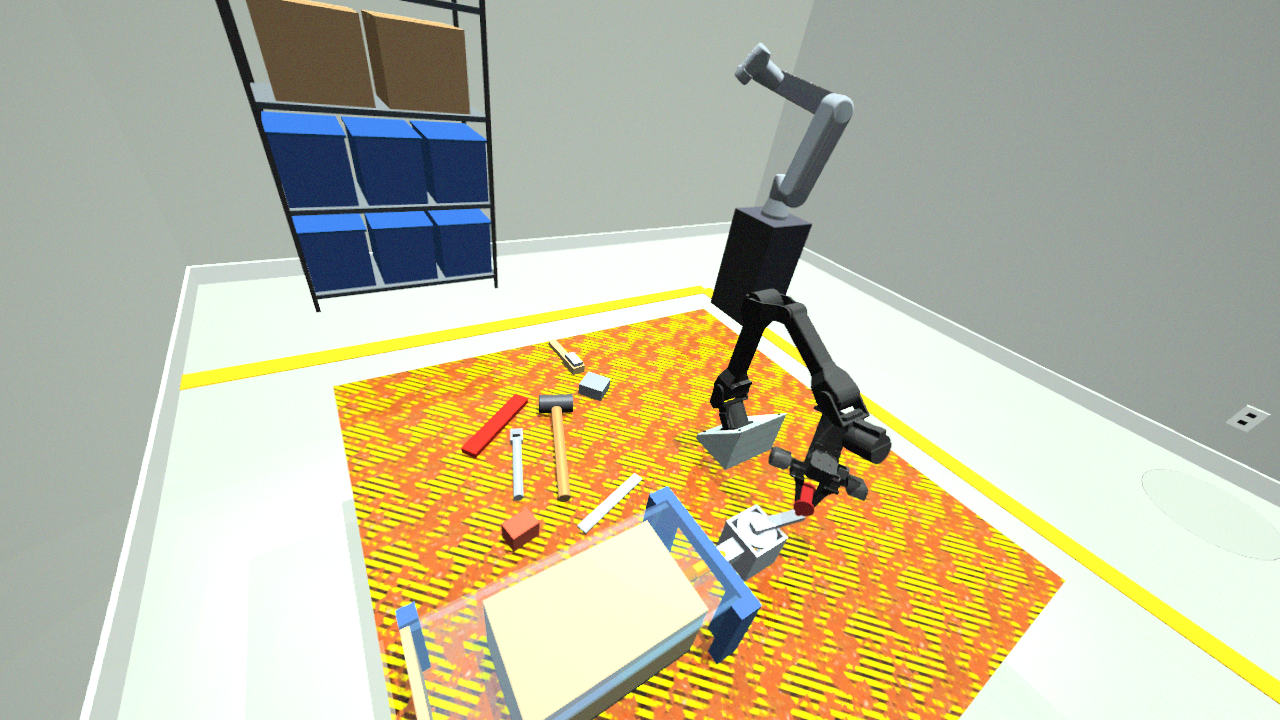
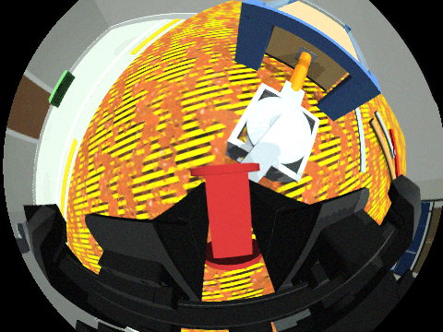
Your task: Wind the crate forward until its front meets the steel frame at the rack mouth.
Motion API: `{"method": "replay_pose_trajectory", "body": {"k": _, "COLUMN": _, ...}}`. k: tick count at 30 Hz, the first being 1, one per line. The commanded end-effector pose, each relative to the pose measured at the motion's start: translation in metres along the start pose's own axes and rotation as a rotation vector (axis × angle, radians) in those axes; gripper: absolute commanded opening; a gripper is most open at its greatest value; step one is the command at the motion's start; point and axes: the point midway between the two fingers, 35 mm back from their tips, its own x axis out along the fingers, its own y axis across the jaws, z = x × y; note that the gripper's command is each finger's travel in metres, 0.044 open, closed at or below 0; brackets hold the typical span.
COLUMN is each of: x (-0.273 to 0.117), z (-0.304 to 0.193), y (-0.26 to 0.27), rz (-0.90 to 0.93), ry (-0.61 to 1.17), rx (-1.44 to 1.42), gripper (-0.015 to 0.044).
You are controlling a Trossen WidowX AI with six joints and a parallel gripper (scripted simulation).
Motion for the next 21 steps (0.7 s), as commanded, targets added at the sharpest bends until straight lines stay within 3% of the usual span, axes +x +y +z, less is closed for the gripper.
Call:
{"method": "replay_pose_trajectory", "body": {"k": 1, "x": -0.001, "z": -0.010, "y": -0.010, "rz": -0.017, "ry": 0.016, "rx": -0.007, "gripper": 0.0000}}
{"method": "replay_pose_trajectory", "body": {"k": 21, "x": -0.008, "z": -0.025, "y": -0.049, "rz": -0.020, "ry": 0.017, "rx": -0.008, "gripper": 0.0000}}
